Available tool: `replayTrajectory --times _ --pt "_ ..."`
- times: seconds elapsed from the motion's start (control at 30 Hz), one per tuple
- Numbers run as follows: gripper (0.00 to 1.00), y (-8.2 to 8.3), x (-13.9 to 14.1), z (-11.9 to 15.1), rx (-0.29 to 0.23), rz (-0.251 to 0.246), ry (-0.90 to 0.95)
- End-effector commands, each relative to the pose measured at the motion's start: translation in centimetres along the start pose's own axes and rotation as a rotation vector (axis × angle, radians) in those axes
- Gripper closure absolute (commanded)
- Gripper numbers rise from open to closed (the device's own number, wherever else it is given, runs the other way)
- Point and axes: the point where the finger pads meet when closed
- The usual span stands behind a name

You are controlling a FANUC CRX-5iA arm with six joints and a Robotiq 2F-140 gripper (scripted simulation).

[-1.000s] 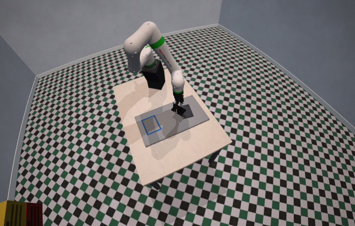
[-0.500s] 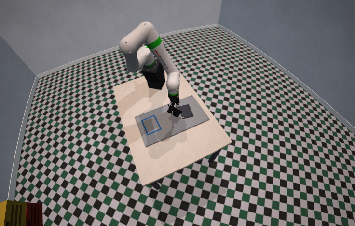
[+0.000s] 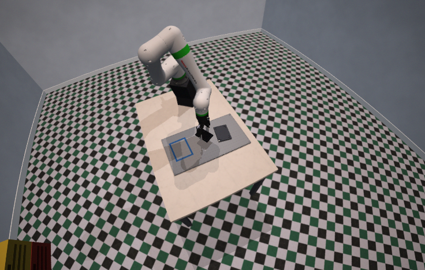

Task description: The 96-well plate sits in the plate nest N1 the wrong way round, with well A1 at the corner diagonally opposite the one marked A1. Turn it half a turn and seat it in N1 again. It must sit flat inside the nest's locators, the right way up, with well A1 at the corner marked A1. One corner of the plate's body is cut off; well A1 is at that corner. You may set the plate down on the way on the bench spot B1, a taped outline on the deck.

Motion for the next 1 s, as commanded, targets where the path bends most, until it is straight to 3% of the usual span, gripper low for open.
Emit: replayTrajectory --times 0.0,0.97 --pt "1.0 0.0 1.3 0.7 0.0 -0.001 0.001" --pt "1.0 -0.3 8.5 5.0 0.0 -0.001 0.001"
Point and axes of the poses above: the point where the finger pads meet when closed, its own y axis back along the fingers, its own x axis across the jaws, z = x × y, and after that the axes turned 1 degree about y, right-handed
